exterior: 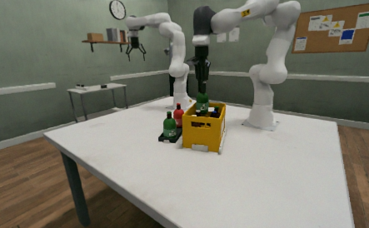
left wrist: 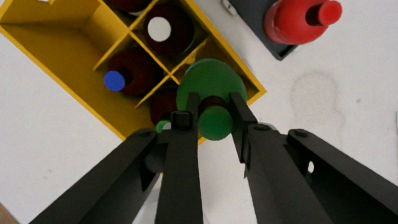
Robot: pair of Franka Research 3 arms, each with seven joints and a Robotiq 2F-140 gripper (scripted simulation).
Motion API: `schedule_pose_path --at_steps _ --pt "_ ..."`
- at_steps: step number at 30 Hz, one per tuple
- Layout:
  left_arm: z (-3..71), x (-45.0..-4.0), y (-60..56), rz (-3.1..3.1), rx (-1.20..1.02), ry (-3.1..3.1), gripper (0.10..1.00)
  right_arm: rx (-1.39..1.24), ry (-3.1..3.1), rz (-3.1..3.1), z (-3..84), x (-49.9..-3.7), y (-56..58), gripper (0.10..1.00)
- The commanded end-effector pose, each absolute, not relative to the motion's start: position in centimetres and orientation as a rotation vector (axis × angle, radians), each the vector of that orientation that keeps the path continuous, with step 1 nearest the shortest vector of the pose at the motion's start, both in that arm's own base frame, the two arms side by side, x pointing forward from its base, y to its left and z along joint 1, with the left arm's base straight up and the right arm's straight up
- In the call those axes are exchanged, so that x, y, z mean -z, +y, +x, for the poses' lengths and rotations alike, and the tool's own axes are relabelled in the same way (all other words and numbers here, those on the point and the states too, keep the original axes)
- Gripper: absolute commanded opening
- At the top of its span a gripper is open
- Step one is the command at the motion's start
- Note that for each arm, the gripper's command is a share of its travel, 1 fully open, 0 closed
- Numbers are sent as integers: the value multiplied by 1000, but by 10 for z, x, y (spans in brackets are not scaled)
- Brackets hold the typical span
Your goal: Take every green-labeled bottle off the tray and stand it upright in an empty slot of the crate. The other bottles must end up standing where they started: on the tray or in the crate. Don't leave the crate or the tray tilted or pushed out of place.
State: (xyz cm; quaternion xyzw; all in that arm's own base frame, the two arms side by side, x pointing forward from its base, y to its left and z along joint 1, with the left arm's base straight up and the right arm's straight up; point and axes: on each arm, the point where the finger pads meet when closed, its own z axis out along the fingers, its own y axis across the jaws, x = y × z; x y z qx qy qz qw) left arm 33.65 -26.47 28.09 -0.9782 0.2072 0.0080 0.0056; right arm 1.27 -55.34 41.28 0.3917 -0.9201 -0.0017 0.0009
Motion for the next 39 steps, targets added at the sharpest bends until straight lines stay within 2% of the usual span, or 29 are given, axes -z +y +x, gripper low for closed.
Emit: schedule_pose_path --at_steps 1,39 --pt "340 -281 -269 -3072 0 657 99 0 -2888 1236 13 -413 -554 1000" --pt "340 -268 -270 -3072 0 657 99 0 -2888 1236 13 -413 -554 1000"
